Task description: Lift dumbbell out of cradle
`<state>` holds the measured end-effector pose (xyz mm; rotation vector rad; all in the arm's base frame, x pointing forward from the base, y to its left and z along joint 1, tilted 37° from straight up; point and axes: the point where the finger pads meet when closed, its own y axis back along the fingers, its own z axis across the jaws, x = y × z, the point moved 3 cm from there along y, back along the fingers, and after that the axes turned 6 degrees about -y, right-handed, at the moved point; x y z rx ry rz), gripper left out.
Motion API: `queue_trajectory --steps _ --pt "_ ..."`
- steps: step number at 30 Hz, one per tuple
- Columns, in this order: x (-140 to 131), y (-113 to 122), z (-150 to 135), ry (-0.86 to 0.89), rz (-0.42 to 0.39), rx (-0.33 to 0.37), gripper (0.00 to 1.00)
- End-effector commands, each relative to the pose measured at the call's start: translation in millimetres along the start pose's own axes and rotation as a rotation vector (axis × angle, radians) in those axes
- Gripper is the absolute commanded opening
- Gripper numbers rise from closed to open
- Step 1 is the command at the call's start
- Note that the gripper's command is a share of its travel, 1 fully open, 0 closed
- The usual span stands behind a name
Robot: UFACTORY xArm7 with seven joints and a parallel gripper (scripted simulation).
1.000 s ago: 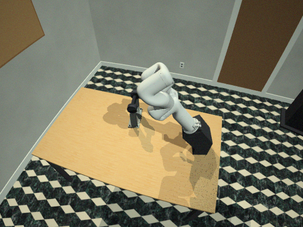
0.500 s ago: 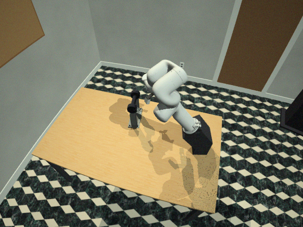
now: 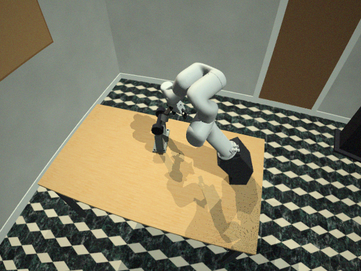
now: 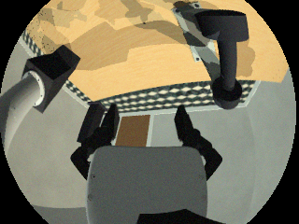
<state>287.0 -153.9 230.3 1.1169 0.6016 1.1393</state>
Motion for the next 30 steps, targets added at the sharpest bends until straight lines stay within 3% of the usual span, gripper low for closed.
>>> queue_trajectory --steps 1,9,14,18,30 --pt "14.8 9.9 34.7 0.147 0.073 -0.047 1.0" --pt "40.6 26.4 88.6 0.401 0.186 -0.126 1.0" --pt "45.3 29.2 98.5 0.447 0.206 -0.141 1.0" --pt "54.9 35.5 123.0 0.551 0.257 -0.171 1.0" --pt "56.7 36.5 127.5 0.57 0.266 -0.177 1.0"
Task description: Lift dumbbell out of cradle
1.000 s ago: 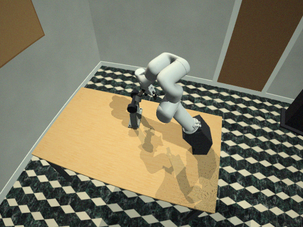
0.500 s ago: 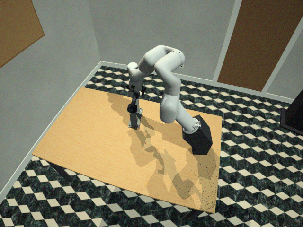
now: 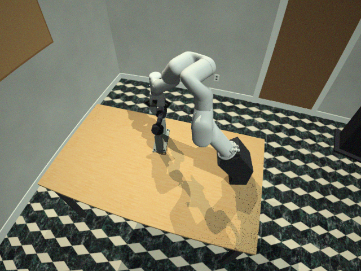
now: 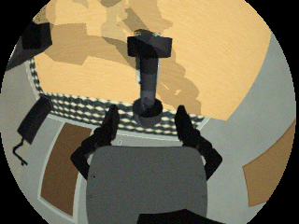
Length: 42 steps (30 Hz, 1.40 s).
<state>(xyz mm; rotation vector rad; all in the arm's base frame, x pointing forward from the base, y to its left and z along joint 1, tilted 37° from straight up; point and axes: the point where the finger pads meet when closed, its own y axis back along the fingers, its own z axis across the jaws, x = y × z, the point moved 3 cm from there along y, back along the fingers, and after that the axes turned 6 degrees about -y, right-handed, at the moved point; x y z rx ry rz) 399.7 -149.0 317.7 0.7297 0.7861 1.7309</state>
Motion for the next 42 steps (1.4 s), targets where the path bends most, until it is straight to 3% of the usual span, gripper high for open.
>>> queue_trajectory --steps 1,5,11,15,31,32,42 --pt "-0.9 1.4 1.3 0.0 -0.002 -0.004 1.0" --pt "-0.8 -9.8 1.8 0.0 0.0 -0.004 1.0" --pt "-0.4 -72.0 1.8 0.0 0.001 -0.004 1.0" --pt "-0.2 -94.3 1.7 0.0 -0.001 -0.004 1.0" --pt "-0.2 -97.2 1.5 0.0 -0.003 -0.003 1.0" --pt "-0.2 -97.2 1.5 0.0 -0.003 -0.003 0.0" --pt "-0.2 -97.2 1.5 0.0 -0.003 -0.003 0.0"
